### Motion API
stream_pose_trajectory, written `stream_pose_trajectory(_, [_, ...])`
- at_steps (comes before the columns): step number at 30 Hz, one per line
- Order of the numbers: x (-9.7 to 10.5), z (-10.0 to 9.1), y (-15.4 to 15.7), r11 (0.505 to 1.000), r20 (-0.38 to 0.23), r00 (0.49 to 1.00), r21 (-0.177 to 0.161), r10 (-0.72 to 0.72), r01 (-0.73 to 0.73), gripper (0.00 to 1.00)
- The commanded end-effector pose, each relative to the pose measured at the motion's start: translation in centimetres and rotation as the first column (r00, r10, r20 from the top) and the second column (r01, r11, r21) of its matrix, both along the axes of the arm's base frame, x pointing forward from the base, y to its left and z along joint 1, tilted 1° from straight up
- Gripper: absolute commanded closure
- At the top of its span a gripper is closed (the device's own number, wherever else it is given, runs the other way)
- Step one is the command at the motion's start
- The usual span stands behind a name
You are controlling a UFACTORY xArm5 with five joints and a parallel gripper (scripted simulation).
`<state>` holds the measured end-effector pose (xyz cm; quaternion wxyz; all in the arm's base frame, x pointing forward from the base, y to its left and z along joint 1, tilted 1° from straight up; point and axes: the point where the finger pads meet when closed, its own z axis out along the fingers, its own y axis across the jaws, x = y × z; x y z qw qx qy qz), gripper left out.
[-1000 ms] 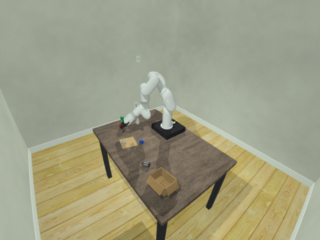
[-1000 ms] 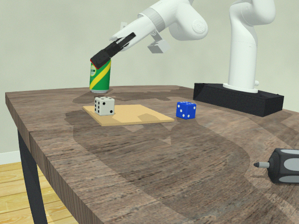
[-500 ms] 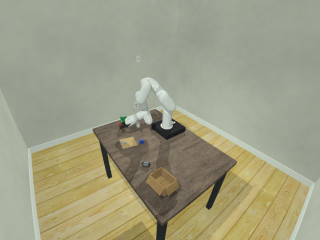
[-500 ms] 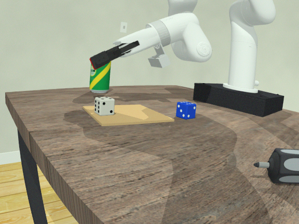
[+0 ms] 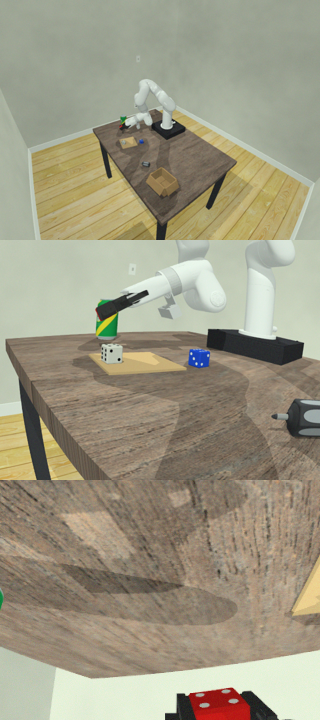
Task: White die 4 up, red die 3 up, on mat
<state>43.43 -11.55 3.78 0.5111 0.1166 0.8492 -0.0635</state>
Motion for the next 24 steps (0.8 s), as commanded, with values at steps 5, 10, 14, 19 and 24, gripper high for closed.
stream_pose_trajectory(5, [0.1,-2.4,0.0,1.000,0.003,1.000,0.000,0.001,-0.001,0.73])
stream_pose_trajectory(10, [0.1,-3.5,0.0,1.000,0.003,1.000,0.000,0.001,-0.001,0.73])
stream_pose_trajectory(14, [0.1,-4.5,0.0,1.000,0.003,1.000,0.000,0.001,-0.001,0.73])
stream_pose_trajectory(19, [0.1,-5.2,0.1,1.000,0.003,1.000,0.000,0.001,-0.001,0.73])
stream_pose_trajectory(24, [0.1,-5.3,0.1,1.000,0.003,1.000,0.000,0.001,-0.001,0.73])
